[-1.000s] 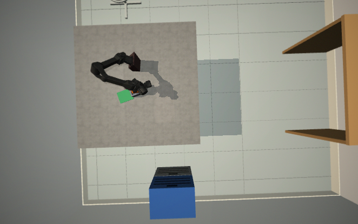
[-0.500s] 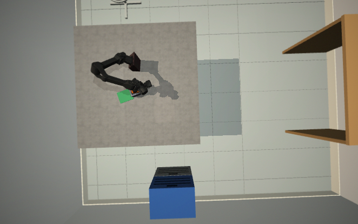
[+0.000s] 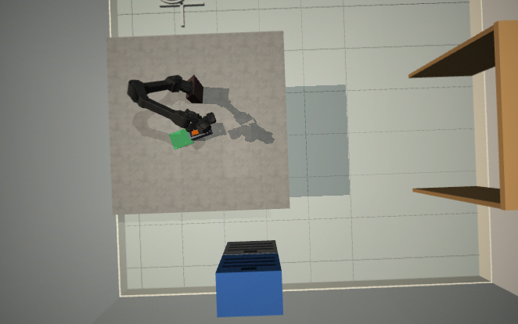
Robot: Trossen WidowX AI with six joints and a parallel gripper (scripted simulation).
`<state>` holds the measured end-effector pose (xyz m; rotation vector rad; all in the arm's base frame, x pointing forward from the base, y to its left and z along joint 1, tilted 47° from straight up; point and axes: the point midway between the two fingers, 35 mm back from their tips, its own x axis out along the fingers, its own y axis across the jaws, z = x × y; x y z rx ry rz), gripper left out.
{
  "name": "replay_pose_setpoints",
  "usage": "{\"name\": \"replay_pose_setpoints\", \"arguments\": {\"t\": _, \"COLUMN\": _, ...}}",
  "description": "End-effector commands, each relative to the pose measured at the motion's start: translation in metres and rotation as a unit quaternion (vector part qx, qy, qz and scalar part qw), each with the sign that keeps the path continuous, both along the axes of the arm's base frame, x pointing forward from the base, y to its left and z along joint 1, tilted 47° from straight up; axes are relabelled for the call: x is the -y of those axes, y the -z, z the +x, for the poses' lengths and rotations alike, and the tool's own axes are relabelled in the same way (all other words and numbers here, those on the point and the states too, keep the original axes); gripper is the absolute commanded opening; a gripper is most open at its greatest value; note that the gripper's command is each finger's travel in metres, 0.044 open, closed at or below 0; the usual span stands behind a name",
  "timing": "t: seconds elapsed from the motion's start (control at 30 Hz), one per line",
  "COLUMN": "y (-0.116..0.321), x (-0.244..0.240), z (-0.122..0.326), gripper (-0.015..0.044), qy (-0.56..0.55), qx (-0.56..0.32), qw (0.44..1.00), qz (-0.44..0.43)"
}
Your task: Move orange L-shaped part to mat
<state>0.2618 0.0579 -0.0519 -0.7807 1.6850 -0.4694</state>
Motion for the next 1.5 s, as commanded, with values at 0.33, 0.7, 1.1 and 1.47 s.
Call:
{"name": "replay_pose_setpoints", "arguments": {"t": 0.33, "y": -0.0136, "x": -0.0100, "z": 0.0024, "gripper": 0.0180, "qy": -0.001, "qx": 0.005, "qw": 1.000, "qz": 0.003}}
{"name": "replay_pose_setpoints", "arguments": {"t": 0.7, "y": -0.0136, "x": -0.0100, "z": 0.0024, "gripper": 0.0180, "qy": -0.001, "qx": 0.005, "qw": 1.000, "qz": 0.003}}
{"name": "replay_pose_setpoints", "arguments": {"t": 1.1, "y": -0.0136, "x": -0.0100, "z": 0.0024, "gripper": 0.0180, "qy": -0.001, "qx": 0.005, "qw": 1.000, "qz": 0.003}}
{"name": "replay_pose_setpoints", "arguments": {"t": 1.47, "y": -0.0136, "x": -0.0100, "z": 0.0024, "gripper": 0.0180, "qy": -0.001, "qx": 0.005, "qw": 1.000, "qz": 0.003}}
